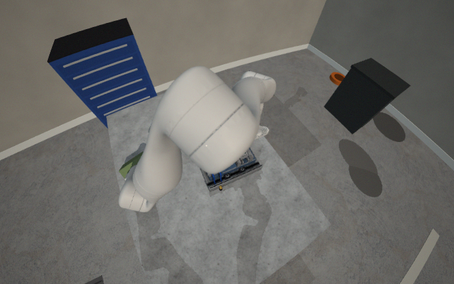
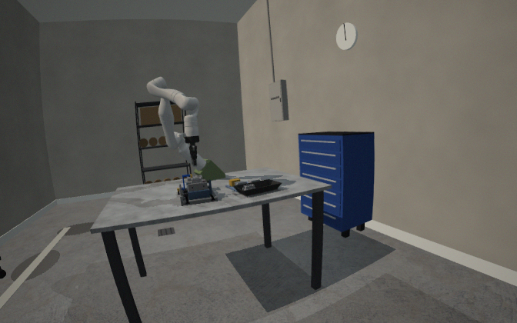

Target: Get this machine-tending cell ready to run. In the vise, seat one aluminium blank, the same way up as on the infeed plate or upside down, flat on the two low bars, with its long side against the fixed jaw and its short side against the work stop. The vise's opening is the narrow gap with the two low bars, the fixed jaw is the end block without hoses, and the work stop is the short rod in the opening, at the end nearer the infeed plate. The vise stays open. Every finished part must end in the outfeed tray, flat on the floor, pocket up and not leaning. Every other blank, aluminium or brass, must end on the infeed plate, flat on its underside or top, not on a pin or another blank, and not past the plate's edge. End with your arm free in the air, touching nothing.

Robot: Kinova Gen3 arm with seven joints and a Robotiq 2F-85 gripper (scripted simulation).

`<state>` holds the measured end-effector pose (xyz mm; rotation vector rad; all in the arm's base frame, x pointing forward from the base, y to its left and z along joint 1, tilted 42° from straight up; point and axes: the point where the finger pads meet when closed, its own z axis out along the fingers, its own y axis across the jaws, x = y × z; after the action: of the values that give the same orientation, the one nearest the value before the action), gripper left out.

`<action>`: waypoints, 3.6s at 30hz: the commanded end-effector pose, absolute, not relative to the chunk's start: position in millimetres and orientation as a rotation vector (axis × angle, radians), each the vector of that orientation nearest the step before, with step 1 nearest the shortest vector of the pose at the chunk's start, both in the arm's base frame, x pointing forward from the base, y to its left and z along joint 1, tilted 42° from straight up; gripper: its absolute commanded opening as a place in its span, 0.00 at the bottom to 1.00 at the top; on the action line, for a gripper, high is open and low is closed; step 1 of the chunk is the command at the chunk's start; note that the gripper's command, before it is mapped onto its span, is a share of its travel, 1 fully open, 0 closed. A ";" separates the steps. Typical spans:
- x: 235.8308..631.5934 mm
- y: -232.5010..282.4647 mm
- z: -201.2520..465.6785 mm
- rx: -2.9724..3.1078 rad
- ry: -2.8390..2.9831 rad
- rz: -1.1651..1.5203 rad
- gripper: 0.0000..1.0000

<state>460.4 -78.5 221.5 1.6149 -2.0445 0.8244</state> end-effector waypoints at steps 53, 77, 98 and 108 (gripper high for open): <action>462.9 -118.5 176.6 1.615 -2.044 0.824 0.67; 462.9 -118.6 176.6 1.615 -2.044 0.824 0.67; 463.2 -118.4 176.5 1.615 -2.044 0.824 0.67; 463.4 -118.3 176.4 1.615 -2.044 0.824 0.67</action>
<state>462.9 -119.0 176.1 1.6131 -2.0440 0.8232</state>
